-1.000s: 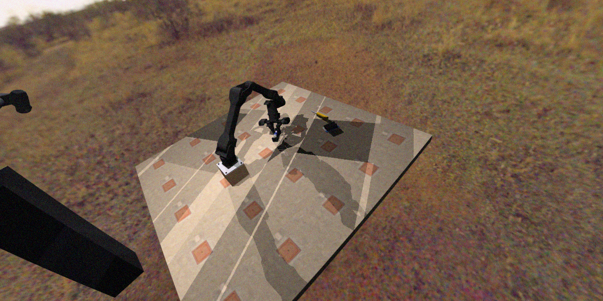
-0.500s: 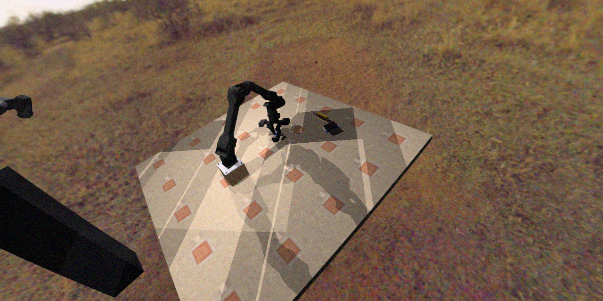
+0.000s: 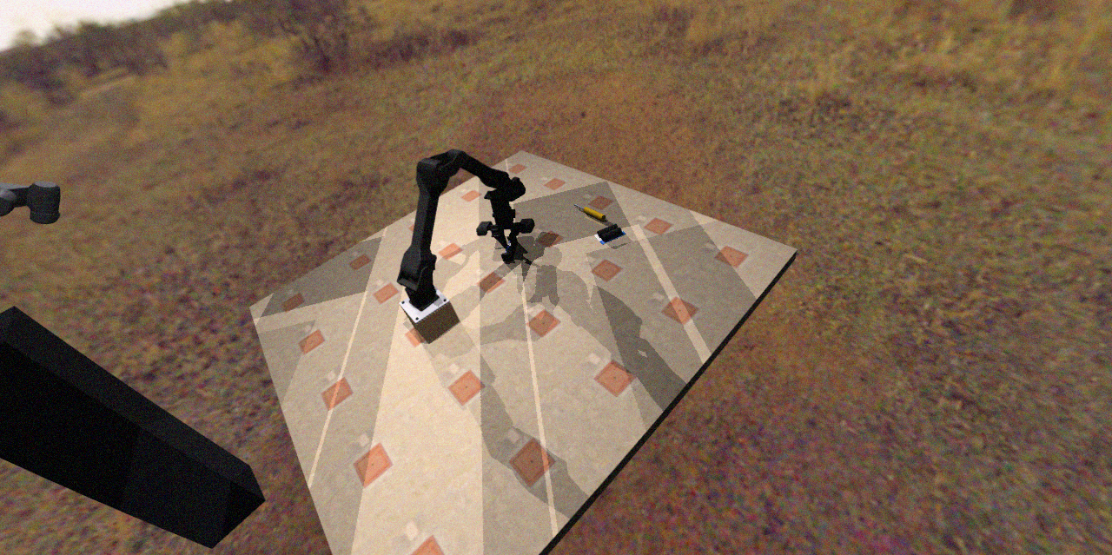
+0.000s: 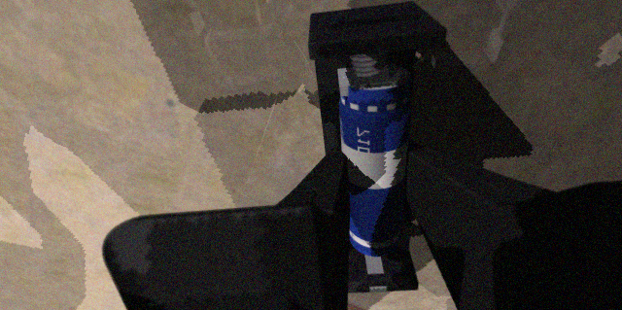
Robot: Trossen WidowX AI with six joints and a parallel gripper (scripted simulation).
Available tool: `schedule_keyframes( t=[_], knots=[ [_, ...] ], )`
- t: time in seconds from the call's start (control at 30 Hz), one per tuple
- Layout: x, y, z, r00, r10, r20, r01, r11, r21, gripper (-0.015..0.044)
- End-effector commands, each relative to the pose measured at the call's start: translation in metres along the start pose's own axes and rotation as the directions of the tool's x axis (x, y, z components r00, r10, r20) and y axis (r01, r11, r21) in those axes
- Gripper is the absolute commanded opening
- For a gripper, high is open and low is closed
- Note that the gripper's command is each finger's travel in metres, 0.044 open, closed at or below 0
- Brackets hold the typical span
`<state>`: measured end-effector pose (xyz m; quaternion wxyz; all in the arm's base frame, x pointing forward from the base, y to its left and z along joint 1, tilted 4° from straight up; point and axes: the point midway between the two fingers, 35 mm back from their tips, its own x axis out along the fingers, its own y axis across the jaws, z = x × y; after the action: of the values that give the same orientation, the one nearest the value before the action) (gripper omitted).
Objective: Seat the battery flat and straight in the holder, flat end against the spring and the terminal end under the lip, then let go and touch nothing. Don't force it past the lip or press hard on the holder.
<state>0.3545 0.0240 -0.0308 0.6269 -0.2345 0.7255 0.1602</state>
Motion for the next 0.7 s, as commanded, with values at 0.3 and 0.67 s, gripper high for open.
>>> schedule_keyframes(
  t=[0.3,0.67],
  knots=[
    [0.0,0.001,-0.001,0.999,0.0,0.033,0.0,1.0,-0.008,0.0065],
    [0.003,0.001,-0.01,1.0,-0.004,0.03,0.004,1.0,-0.01,0.0065]
  ],
)
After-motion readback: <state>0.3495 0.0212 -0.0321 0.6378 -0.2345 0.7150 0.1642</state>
